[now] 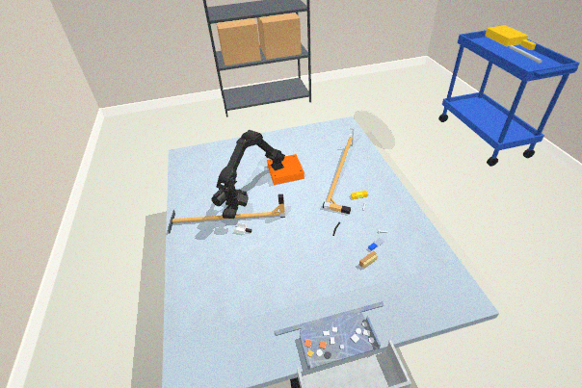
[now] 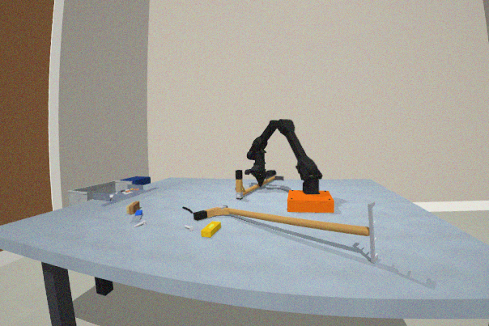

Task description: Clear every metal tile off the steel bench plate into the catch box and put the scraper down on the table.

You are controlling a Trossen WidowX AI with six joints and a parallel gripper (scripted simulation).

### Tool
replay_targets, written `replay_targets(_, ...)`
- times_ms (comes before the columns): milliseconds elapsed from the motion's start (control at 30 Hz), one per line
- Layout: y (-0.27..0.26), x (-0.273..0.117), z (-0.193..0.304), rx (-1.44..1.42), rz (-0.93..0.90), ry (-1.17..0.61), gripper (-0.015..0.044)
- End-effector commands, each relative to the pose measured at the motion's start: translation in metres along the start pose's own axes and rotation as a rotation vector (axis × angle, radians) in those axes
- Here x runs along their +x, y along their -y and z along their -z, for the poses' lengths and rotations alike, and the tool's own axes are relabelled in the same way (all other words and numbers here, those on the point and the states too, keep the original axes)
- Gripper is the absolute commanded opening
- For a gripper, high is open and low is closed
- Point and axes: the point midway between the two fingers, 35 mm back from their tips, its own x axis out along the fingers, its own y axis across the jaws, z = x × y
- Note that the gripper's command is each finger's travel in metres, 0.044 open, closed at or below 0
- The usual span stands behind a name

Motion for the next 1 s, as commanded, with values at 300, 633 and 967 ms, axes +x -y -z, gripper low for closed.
replay_targets(300,0.017,0.003,-0.002,0.003,0.006,0.001,0.0000)
replay_targets(633,0.026,0.004,-0.003,0.003,0.007,0.002,0.0000)
replay_targets(967,0.028,-0.001,-0.002,0.002,0.005,-0.003,0.0000)
